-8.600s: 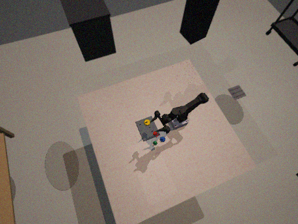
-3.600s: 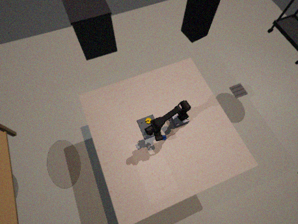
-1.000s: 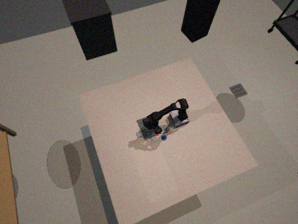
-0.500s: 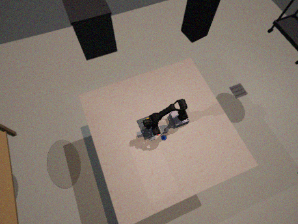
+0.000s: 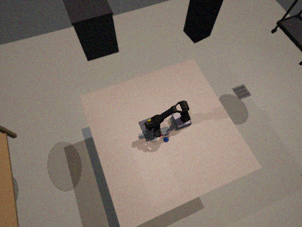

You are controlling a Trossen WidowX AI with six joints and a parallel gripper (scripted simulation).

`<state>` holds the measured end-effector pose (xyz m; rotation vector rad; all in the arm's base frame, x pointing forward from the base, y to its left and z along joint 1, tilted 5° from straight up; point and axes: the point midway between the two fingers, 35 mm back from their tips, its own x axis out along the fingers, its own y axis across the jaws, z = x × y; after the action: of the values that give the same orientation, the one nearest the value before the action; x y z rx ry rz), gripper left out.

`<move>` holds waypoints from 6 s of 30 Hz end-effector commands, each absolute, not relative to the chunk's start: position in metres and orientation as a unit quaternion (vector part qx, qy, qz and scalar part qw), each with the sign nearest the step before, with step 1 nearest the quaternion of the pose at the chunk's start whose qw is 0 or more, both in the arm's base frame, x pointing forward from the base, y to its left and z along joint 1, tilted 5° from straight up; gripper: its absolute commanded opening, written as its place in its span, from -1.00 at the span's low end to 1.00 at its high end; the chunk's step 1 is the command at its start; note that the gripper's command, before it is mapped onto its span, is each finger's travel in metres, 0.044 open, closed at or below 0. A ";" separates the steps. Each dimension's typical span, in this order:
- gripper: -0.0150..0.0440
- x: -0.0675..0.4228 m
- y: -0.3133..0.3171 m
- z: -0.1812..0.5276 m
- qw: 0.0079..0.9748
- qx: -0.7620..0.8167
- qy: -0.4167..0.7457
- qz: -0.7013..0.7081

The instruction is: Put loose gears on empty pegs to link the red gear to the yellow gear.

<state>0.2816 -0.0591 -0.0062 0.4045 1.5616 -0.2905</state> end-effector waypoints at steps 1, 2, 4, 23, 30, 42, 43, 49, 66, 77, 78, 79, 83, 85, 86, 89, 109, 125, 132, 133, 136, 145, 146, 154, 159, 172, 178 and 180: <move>-0.49 0.282 -0.059 -0.007 0.690 0.150 0.701 -0.099; -0.49 0.282 -0.059 -0.007 0.692 0.139 0.703 -0.088; -0.49 0.282 -0.058 -0.008 0.696 0.121 0.705 -0.070; -0.49 0.282 -0.059 -0.011 0.702 0.079 0.708 -0.027; -0.22 0.282 -0.059 -0.009 0.696 0.122 0.704 -0.071; -0.02 0.282 -0.062 0.031 0.695 0.125 0.704 -0.074; -0.02 0.282 -0.062 0.036 0.695 0.125 0.704 -0.074; 0.25 0.280 -0.039 0.032 0.705 0.054 0.707 -0.001; 1.00 0.245 0.059 0.038 0.639 -0.297 0.615 0.353; 1.00 0.244 0.061 0.015 0.639 -0.297 0.615 0.353; 1.00 0.244 0.061 0.014 0.639 -0.297 0.615 0.353; 1.00 0.244 0.061 0.014 0.639 -0.297 0.615 0.353; 1.00 0.245 0.062 0.007 0.639 -0.297 0.615 0.353; 1.00 0.245 0.062 0.004 0.639 -0.297 0.615 0.353; 1.00 0.245 0.062 0.003 0.639 -0.297 0.615 0.353; 1.00 0.245 0.063 -0.002 0.639 -0.297 0.615 0.353; 0.29 0.244 0.064 -0.012 0.639 -0.297 0.615 0.353; -0.49 0.244 0.064 -0.012 0.639 -0.297 0.615 0.353; -0.49 0.246 0.063 -0.003 0.639 -0.295 0.618 0.350; -0.49 0.246 0.063 -0.001 0.639 -0.294 0.618 0.350; -0.49 0.248 0.062 0.007 0.639 -0.294 0.618 0.350; -0.49 0.252 0.061 0.031 0.640 -0.295 0.617 0.350; -0.49 0.252 0.061 0.034 0.640 -0.295 0.617 0.350; -0.49 0.254 0.060 0.056 0.640 -0.296 0.617 0.351; -0.49 0.253 0.058 0.070 0.640 -0.296 0.616 0.351; -0.49 0.248 0.055 0.108 0.639 -0.297 0.616 0.352; -0.49 0.244 0.053 0.125 0.639 -0.297 0.615 0.352; -0.49 0.242 0.052 0.130 0.639 -0.298 0.615 0.353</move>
<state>0.2432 0.0530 0.1201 -0.6735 1.4117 0.8021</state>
